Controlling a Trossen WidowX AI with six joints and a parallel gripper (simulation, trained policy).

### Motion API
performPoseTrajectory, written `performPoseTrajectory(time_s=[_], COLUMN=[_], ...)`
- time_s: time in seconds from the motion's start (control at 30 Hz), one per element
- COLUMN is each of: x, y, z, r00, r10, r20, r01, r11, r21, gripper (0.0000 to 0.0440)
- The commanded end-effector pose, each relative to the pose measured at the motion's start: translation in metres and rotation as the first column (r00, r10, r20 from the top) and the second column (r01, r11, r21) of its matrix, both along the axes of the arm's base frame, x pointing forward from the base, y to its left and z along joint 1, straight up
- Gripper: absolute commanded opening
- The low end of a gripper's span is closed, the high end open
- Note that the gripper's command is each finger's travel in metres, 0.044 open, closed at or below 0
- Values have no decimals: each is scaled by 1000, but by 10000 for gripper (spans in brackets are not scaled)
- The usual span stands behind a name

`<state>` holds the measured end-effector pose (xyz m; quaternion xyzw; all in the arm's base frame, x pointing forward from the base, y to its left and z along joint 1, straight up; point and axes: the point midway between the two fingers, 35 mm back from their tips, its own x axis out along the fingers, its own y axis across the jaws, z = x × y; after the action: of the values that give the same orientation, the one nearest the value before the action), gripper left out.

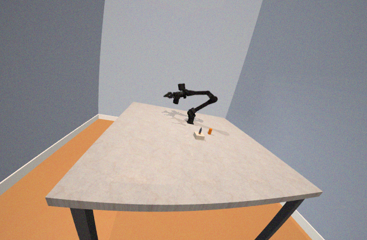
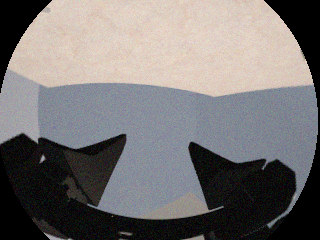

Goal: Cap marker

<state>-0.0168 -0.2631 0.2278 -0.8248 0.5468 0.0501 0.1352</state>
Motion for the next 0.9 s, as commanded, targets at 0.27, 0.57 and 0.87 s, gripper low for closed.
performPoseTrajectory(time_s=[0.27,0.57,0.87], x=[17,34,49], y=[-4,-8,-12], z=[1,5,11], r00=[996,985,967], r10=[85,168,243], r20=[-21,-45,-70], r01=[-85,-166,-239], r11=[996,985,969], r21=[23,47,68], gripper=[205,226,245])
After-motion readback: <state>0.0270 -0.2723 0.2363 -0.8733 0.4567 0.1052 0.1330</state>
